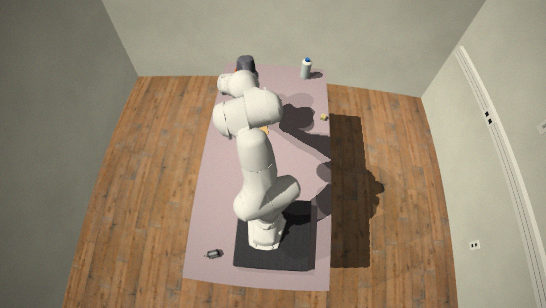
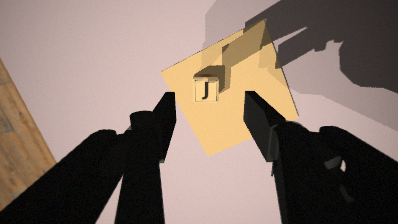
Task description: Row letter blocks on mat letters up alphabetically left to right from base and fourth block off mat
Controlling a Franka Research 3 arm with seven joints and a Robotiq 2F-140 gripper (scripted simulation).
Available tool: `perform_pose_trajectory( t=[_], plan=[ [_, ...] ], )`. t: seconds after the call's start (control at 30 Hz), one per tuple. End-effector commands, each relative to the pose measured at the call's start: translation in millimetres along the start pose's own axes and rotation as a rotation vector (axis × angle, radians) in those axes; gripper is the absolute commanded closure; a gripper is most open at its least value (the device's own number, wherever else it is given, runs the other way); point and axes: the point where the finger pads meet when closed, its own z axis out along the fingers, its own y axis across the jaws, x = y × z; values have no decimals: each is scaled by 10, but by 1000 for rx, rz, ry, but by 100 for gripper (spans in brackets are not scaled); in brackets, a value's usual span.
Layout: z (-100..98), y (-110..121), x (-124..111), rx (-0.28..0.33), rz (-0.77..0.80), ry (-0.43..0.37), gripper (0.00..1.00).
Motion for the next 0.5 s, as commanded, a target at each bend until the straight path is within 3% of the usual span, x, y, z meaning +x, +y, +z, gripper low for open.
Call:
perform_pose_trajectory(
  t=[0.0, 0.47],
  plan=[
    [31, -10, -3, 2, 7, 0, 54],
    [188, -12, -4, 2, 7, 0, 54]
  ],
)
